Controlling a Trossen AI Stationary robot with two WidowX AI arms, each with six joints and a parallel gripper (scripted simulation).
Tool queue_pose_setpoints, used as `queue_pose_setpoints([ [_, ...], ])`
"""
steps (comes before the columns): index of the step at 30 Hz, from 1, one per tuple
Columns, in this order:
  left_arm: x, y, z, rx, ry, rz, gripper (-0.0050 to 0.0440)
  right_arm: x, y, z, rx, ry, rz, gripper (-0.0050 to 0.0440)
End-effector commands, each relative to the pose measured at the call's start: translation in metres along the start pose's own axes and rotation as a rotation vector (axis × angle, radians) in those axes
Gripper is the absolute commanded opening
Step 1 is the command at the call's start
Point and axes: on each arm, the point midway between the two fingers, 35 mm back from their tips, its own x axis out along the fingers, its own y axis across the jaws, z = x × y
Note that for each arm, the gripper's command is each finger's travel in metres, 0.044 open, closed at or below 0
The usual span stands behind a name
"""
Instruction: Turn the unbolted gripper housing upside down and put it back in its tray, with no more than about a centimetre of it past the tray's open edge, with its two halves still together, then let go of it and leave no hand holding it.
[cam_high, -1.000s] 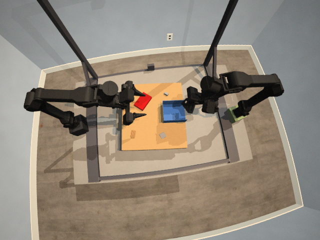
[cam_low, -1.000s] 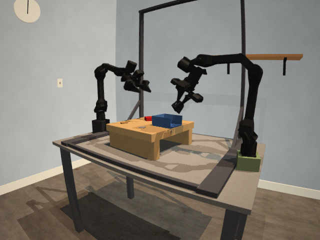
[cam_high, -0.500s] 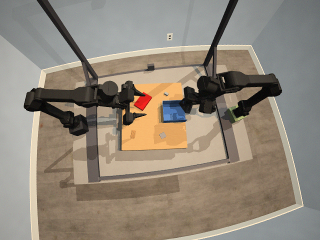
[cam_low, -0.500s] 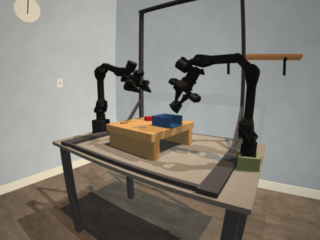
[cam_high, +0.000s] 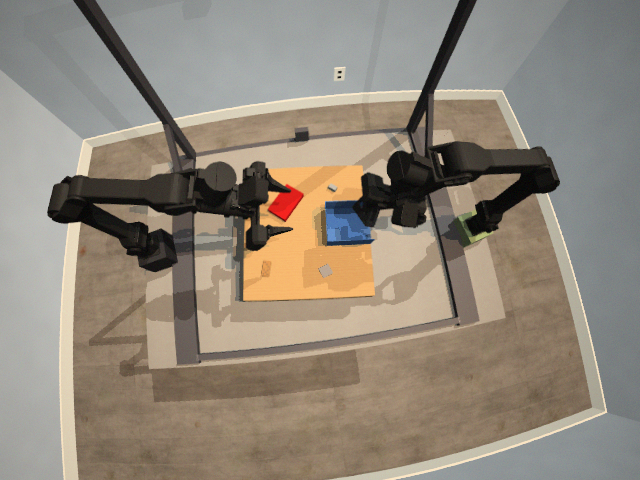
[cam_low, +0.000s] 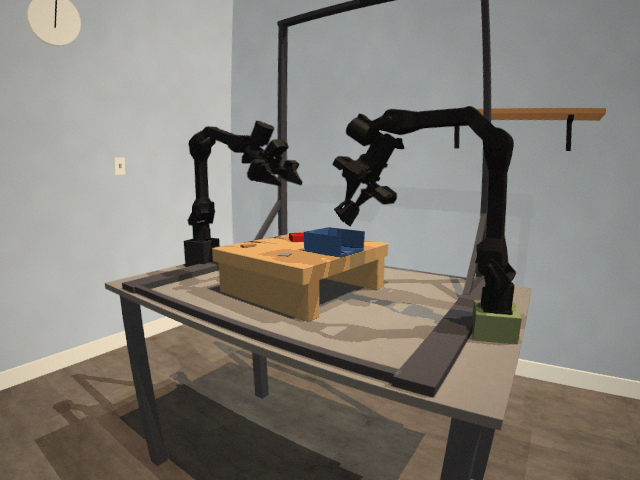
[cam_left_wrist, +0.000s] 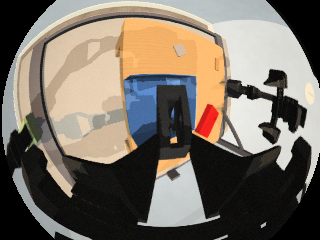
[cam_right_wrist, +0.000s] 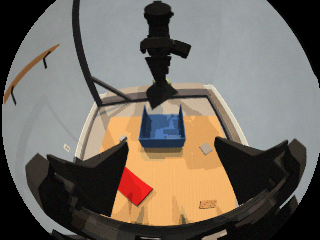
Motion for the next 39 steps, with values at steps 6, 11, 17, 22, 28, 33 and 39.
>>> queue_pose_setpoints([
  [6,-0.006,-0.014,0.001,-0.002,-0.006,-0.035,0.0118,-0.005,0.001,0.009,-0.003,-0.024,0.005,0.044],
  [11,-0.004,-0.019,0.0,-0.002,-0.006,-0.036,0.0118,-0.005,0.001,0.009,-0.003,-0.024,0.005,0.044],
  [17,-0.002,-0.022,0.0,-0.002,-0.006,-0.036,0.0118,-0.005,0.001,0.009,-0.003,-0.024,0.005,0.044],
  [22,0.0,-0.026,0.0,-0.002,-0.006,-0.036,0.0118,-0.005,0.001,0.009,-0.003,-0.024,0.005,0.044],
  [28,0.001,-0.027,0.0,-0.002,-0.006,-0.038,0.0118,-0.005,0.001,0.009,-0.003,-0.024,0.005,0.044],
  [33,0.001,-0.025,0.0,-0.002,-0.007,-0.068,0.0118,-0.005,0.001,0.009,-0.003,-0.024,0.005,0.044],
  [39,0.0,-0.02,0.0,-0.002,-0.007,-0.113,0.0118,-0.005,0.001,0.009,-0.003,-0.024,0.005,0.044],
])
